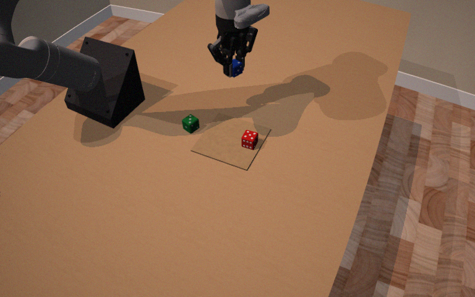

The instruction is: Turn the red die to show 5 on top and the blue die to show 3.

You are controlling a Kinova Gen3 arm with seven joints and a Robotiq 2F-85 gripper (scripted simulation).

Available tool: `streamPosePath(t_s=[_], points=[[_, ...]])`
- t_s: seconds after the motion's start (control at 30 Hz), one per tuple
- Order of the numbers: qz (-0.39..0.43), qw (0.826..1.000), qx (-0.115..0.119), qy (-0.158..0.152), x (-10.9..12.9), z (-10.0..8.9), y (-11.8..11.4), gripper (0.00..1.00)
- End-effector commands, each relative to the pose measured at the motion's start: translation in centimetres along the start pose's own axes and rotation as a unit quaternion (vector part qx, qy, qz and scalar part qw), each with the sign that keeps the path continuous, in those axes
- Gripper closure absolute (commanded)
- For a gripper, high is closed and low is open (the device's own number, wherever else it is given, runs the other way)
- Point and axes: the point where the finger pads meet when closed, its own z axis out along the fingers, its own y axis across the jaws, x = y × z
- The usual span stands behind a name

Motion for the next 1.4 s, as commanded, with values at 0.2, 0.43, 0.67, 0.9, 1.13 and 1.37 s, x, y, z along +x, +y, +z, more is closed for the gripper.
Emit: streamPosePath(t_s=[0.2, 0.43, 0.67, 0.9, 1.13, 1.37], points=[[-0.088, 0.996, 0.002, 0.000, 3.1, 1.1, -3.0, 0.74], [-0.111, 0.994, 0.001, 0.000, 3.9, 1.5, -3.7, 0.74], [-0.111, 0.994, 0.002, 0.006, 3.9, 1.5, -3.7, 0.74], [-0.110, 0.994, 0.003, 0.026, 3.9, 1.5, -3.7, 0.74], [-0.110, 0.991, 0.010, 0.081, 3.9, 1.5, -3.7, 0.74], [-0.109, 0.981, 0.018, 0.158, 3.8, 1.5, -3.7, 0.74]])
